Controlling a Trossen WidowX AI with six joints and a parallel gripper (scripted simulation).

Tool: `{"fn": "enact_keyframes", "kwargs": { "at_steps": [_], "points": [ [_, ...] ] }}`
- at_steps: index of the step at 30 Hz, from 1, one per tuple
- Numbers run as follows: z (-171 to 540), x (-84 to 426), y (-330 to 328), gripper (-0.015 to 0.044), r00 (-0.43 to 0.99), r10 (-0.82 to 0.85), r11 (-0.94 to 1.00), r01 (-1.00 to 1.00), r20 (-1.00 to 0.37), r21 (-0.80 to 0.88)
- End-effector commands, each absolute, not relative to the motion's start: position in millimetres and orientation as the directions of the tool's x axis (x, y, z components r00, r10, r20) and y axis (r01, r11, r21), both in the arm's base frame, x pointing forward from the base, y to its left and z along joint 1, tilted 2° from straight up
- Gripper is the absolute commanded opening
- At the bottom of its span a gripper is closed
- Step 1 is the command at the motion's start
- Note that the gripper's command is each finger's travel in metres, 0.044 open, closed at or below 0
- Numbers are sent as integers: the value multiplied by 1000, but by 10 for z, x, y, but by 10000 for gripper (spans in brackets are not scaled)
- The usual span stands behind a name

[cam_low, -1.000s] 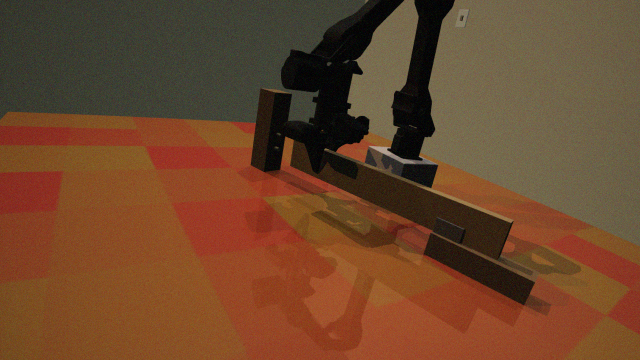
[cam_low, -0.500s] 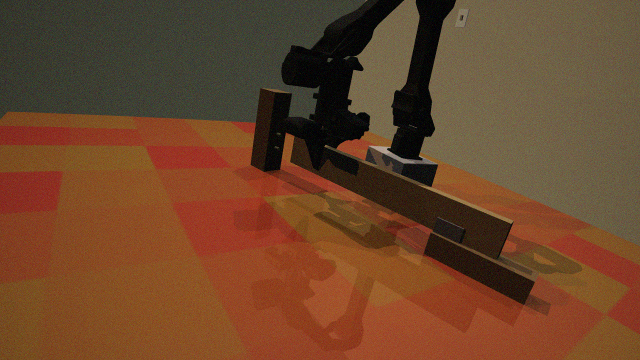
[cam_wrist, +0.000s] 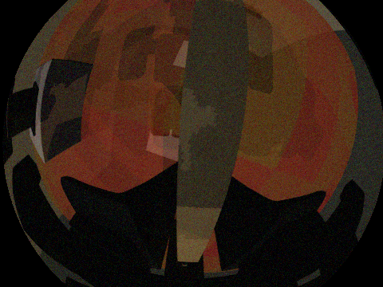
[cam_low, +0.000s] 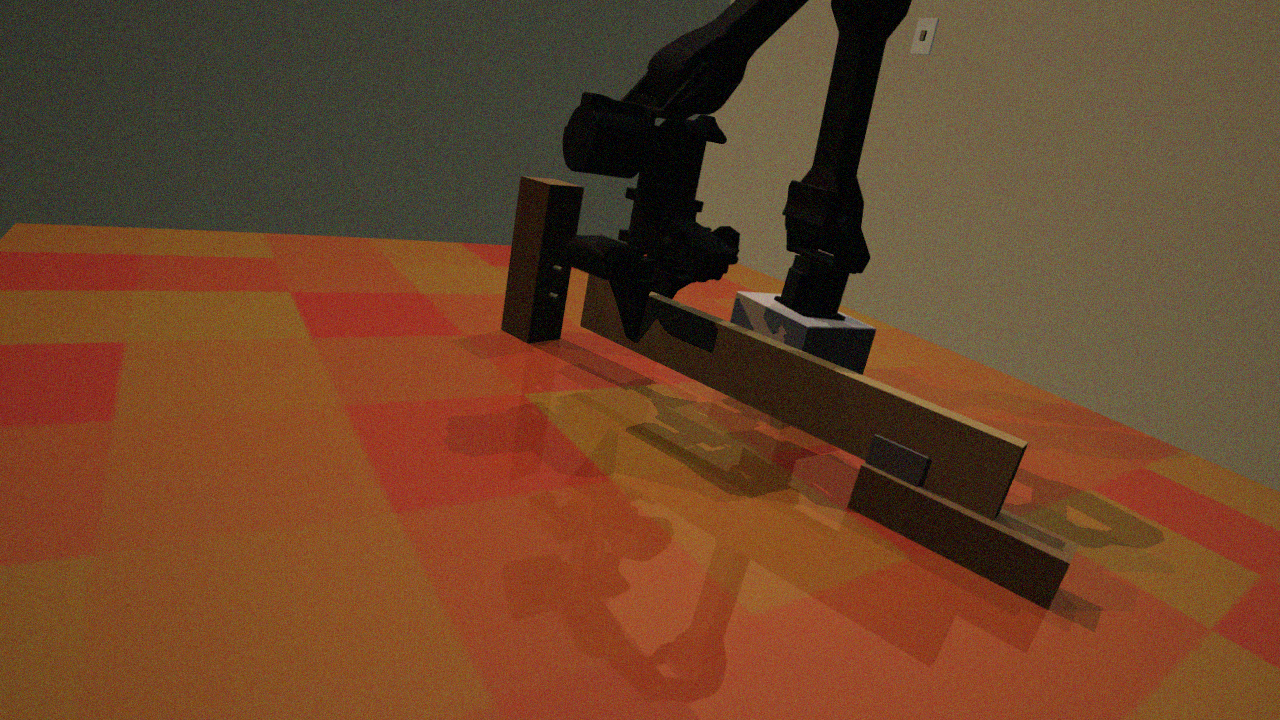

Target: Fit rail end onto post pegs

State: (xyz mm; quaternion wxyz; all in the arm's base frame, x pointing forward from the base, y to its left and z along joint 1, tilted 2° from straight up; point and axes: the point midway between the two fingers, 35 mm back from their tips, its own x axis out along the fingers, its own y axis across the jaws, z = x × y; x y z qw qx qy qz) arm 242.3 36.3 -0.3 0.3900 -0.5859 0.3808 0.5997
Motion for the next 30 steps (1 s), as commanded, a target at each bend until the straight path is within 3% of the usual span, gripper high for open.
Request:
{"fn": "enact_keyframes", "kwargs": {
  "at_steps": [1, 30],
  "points": [
    [7, 2422, 364, 0, -9, 23, -406, -914, -1000, -1],
    [2, 2432, 326, 0, -9, 23, -406, -914, -1000, -1]
  ]
}}
